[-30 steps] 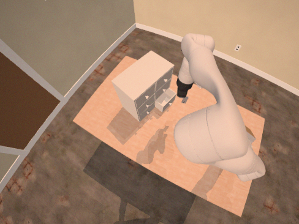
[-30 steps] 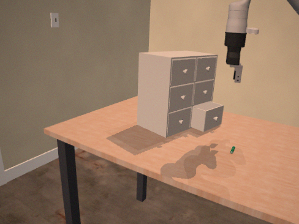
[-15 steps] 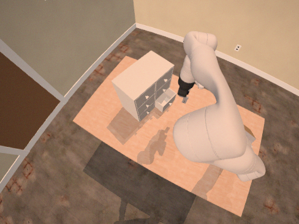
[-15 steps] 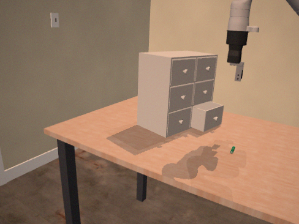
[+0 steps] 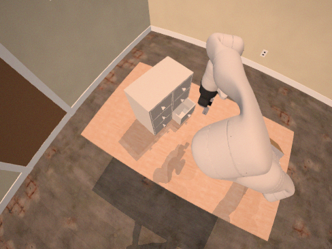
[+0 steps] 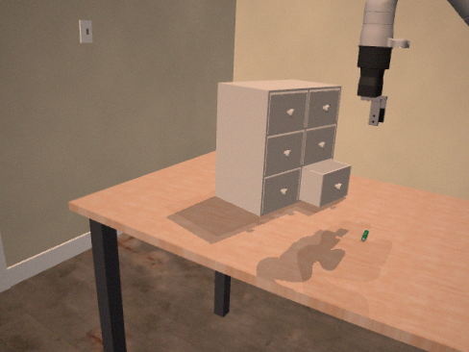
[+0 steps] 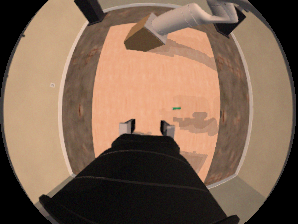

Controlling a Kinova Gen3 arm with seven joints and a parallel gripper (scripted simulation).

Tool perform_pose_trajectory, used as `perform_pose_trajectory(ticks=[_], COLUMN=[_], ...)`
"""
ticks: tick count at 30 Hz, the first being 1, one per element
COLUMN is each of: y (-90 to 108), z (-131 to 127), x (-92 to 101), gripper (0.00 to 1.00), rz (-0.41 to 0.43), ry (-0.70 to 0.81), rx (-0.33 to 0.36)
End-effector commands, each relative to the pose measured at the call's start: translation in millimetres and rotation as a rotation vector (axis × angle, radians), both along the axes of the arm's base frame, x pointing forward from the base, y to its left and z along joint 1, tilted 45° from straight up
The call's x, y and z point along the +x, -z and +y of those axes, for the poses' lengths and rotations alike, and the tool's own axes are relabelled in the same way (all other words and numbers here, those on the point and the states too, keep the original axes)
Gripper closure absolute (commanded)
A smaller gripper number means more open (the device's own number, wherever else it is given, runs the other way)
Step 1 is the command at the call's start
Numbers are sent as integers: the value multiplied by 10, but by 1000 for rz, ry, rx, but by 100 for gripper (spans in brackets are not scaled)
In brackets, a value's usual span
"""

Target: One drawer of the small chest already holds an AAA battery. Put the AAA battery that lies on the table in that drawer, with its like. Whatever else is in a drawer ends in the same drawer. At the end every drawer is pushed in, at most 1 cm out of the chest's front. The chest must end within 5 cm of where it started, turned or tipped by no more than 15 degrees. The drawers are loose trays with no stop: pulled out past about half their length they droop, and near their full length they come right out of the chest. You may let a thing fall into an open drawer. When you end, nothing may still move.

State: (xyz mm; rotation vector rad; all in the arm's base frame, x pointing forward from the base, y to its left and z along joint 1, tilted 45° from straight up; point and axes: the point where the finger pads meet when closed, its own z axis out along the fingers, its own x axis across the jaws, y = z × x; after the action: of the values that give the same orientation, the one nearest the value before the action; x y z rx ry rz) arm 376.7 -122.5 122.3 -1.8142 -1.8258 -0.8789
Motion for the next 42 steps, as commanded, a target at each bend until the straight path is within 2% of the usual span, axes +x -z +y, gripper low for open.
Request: perform_pose_trajectory(ticks=[1,23,42], y=[-6,-43,-57], z=[-13,-36,-45], x=[-9,-65,-87], gripper=[0,0,0], rz=[14,116,154], ry=[16,122,163], rx=[2,27,36])
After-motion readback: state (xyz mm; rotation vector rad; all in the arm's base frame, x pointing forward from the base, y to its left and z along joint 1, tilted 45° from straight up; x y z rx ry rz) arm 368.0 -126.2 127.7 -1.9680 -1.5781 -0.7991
